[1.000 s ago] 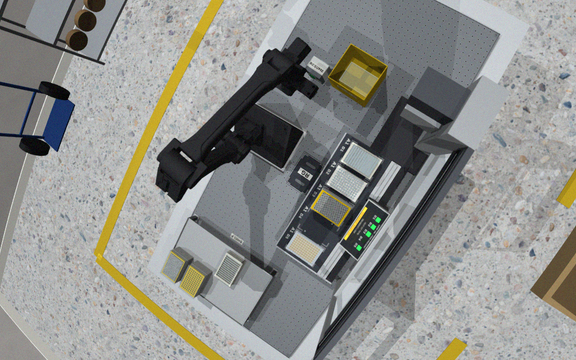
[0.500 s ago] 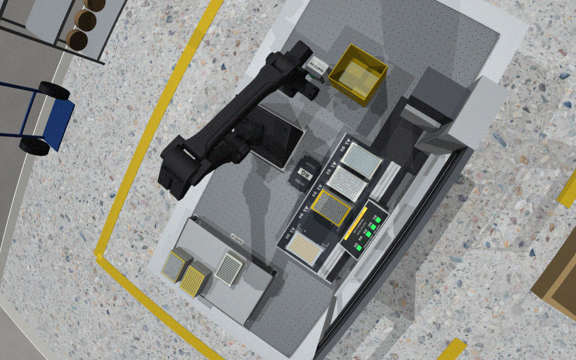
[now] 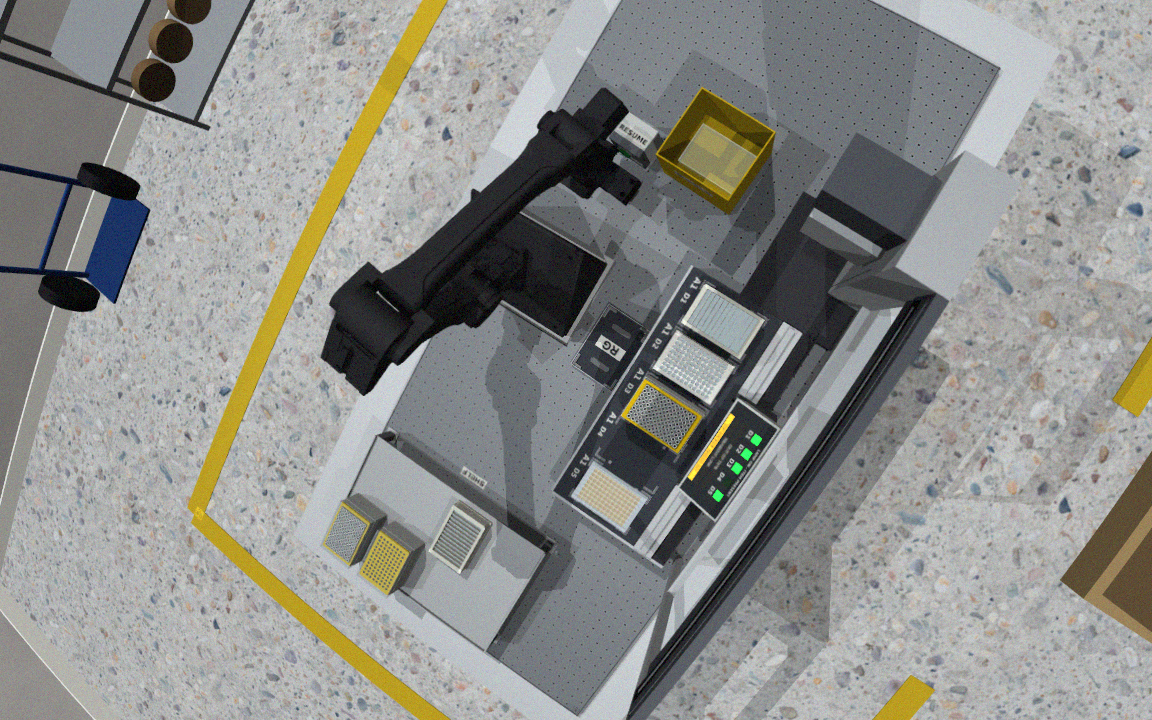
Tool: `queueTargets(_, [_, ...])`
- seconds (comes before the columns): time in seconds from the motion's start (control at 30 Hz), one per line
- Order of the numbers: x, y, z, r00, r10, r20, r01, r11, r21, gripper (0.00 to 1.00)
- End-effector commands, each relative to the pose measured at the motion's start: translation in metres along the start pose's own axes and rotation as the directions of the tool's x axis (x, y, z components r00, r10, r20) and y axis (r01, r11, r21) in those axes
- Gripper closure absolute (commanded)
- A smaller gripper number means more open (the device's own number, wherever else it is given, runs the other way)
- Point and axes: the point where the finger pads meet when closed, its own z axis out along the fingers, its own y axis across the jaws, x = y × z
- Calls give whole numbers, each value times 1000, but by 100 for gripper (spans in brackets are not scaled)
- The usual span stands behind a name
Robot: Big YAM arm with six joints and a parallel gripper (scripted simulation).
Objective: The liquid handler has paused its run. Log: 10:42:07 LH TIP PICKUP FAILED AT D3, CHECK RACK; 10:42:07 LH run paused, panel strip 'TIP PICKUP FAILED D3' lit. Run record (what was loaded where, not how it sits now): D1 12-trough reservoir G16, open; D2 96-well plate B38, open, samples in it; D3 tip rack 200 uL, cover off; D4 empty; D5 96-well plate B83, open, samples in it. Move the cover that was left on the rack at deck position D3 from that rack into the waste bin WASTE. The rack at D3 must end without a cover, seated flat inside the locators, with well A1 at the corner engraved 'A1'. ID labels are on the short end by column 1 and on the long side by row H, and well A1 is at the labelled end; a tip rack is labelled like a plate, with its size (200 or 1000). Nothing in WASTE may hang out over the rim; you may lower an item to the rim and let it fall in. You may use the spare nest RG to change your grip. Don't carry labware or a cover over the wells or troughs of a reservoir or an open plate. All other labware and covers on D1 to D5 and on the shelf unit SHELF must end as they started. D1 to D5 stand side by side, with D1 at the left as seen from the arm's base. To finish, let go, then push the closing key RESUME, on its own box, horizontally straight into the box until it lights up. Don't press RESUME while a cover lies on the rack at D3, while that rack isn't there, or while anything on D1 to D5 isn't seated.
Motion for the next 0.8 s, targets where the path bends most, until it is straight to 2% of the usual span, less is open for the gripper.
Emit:
queueTargets(0.0, [-5, 10, 1, 1000, 8, -1, -8, 1000, -30, 100])
queueTargets(0.03, [-4, 7, 6, 1000, 4, -2, -4, 1000, -20, 100])
queueTargets(0.5, [-4, 7, 26, 1000, 3, -2, -3, 1000, -19, 100])
queueTargets(0.53, [-7, 18, 17, 1000, 15, 1, -15, 998, -53, 100])
queueTargets(0.57, [-5, 10, 27, 1000, 7, -1, -7, 1000, -26, 100])
queueTargets(0.6, [-4, 7, 31, 1000, 3, -2, -4, 1000, -19, 100])
queueTargets(0.77, [-4, 7, 39, 1000, 3, -2, -3, 1000, -19, 100])
